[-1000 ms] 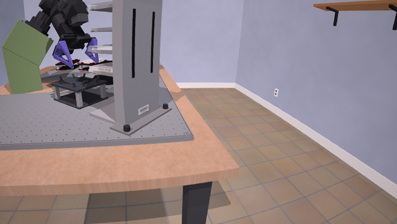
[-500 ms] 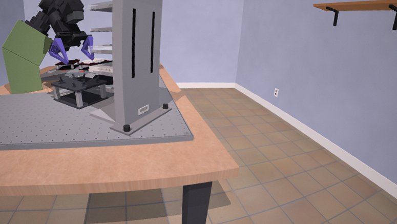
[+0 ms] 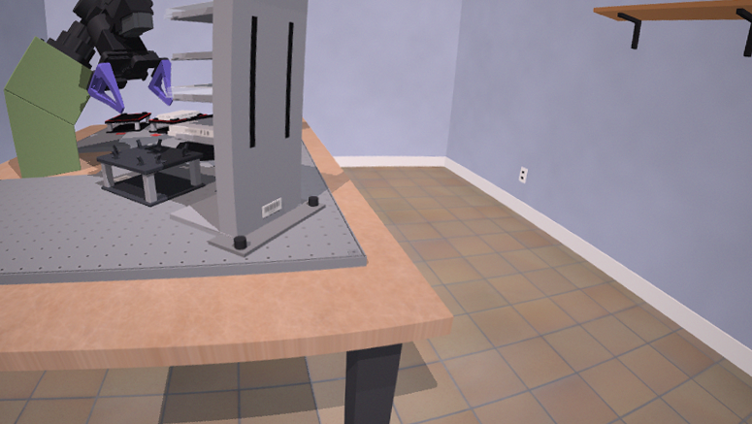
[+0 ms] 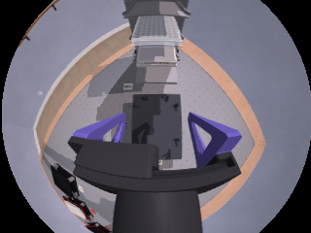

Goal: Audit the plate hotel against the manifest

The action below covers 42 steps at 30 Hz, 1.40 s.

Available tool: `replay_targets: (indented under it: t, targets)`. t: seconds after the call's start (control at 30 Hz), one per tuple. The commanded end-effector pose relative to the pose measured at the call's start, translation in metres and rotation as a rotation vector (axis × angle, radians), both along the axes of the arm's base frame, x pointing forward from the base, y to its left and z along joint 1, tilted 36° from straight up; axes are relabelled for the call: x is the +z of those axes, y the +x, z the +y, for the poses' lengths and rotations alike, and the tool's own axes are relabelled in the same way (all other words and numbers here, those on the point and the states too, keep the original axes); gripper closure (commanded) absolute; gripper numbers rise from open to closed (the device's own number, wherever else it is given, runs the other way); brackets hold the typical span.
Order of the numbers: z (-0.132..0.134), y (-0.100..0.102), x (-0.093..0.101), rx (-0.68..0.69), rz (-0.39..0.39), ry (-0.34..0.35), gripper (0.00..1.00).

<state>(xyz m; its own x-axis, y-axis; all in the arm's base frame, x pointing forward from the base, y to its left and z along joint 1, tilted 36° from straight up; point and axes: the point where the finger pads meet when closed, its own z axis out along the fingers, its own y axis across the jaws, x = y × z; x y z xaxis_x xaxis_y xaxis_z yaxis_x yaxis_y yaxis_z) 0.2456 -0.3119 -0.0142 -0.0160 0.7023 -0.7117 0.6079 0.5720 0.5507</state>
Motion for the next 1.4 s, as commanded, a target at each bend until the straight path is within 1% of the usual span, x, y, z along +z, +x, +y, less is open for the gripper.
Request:
replay_targets:
  t: [0.0,0.1,0.5,0.6,0.67,0.87,1.17,1.23,1.37]
  targets:
    - [-0.005,-0.01,0.011,-0.017,-0.004,-0.028,0.0]
    - [-0.004,-0.012,0.012,-0.017,-0.004,-0.028,0.0]
    - [0.005,-0.027,0.019,-0.016,-0.003,-0.028,0.0]
    - [0.0,-0.031,0.029,-0.016,-0.006,-0.036,0.0]
    - [0.0,-0.031,0.029,-0.016,-0.006,-0.036,0.0]
    - [-0.013,-0.04,0.051,-0.016,-0.011,-0.057,0.0]
    - [-0.022,-0.057,0.08,-0.015,-0.01,-0.066,0.0]
    - [-0.022,-0.057,0.08,-0.015,-0.01,-0.066,0.0]
    - [-0.025,-0.064,0.093,-0.015,-0.01,-0.07,0.0]
